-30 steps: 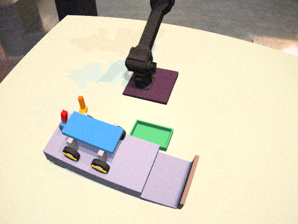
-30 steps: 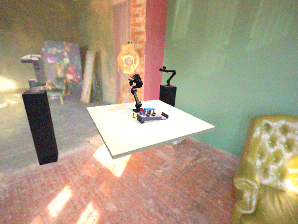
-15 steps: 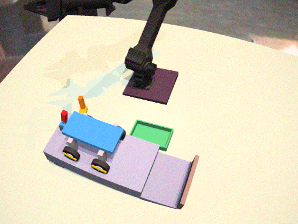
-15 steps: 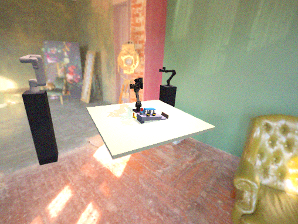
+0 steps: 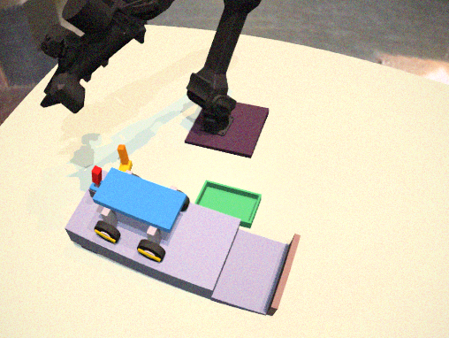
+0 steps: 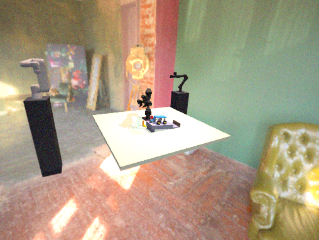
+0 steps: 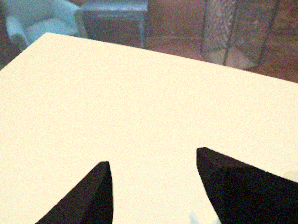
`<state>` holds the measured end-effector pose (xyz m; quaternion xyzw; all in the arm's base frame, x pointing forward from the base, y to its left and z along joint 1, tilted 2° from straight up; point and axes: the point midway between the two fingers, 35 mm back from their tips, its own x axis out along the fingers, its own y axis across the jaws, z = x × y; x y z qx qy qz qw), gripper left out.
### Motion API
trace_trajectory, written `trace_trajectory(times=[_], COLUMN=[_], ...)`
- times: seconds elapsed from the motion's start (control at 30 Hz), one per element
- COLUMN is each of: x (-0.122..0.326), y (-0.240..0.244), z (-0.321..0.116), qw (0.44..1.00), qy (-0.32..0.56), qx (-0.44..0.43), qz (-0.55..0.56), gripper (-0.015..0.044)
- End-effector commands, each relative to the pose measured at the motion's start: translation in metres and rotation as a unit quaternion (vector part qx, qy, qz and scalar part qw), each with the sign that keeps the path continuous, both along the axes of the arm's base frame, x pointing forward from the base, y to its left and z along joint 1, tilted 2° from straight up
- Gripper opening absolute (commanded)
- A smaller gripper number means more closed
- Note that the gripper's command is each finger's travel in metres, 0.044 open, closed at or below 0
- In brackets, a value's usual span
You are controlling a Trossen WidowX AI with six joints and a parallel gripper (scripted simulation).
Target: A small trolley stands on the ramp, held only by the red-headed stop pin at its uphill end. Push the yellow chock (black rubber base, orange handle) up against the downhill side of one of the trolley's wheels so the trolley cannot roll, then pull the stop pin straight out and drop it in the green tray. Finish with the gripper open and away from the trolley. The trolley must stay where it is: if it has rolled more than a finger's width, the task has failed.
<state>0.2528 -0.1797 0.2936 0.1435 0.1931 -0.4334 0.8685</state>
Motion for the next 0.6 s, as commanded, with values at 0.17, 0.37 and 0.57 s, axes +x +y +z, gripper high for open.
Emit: trace_trajectory(times=[0.17,0.37,0.57], x=[-0.052,-0.073,-0.073], y=[0.023,0.04,0.04], z=[-0.117,-0.132,-0.132], qw=[0.916,0.86,0.86], qy=[0.199,0.237,0.237], qx=[0.341,0.439,0.439], qz=[-0.068,-0.108,-0.108], gripper=[0.019,0.019,0.019])
